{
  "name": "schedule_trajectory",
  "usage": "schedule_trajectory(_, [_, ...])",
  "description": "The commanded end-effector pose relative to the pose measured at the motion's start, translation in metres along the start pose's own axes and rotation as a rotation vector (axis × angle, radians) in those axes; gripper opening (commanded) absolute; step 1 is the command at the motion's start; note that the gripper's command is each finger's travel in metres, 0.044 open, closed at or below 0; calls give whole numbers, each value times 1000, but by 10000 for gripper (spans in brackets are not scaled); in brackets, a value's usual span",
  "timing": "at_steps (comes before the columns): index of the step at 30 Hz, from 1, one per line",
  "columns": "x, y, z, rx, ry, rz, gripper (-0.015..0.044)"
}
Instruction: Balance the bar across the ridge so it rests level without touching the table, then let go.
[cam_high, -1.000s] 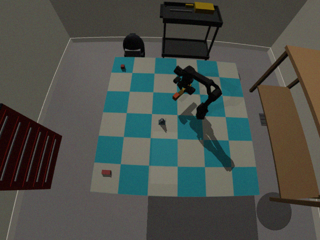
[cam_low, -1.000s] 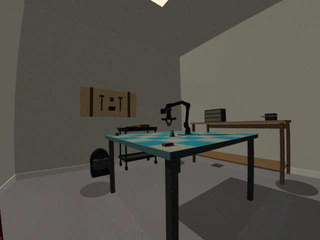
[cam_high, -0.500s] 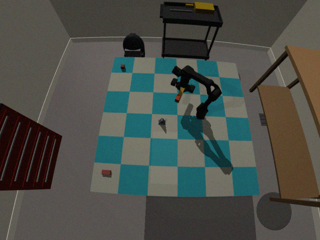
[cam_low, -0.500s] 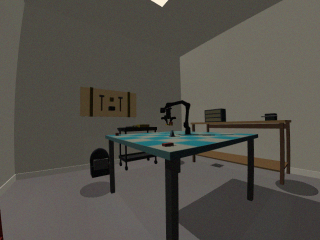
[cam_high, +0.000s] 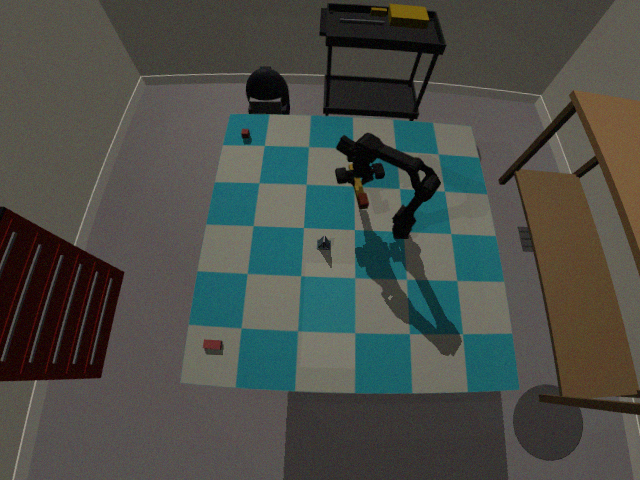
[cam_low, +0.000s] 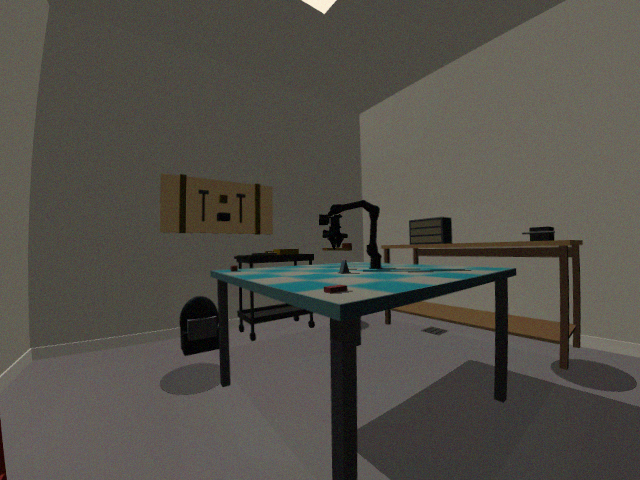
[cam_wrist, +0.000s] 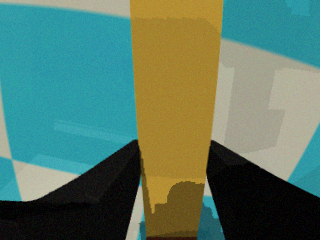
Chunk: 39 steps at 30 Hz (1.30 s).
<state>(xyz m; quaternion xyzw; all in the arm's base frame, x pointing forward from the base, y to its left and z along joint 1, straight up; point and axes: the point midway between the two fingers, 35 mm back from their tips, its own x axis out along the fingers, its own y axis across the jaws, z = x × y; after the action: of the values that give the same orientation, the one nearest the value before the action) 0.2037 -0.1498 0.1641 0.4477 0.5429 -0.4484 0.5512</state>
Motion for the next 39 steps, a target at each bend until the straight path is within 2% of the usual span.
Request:
schedule_trajectory(1, [-3,9,-2,-159,-6,8,0])
schedule_trajectory(39, [-9,84,-38,-1679,-14,8,0])
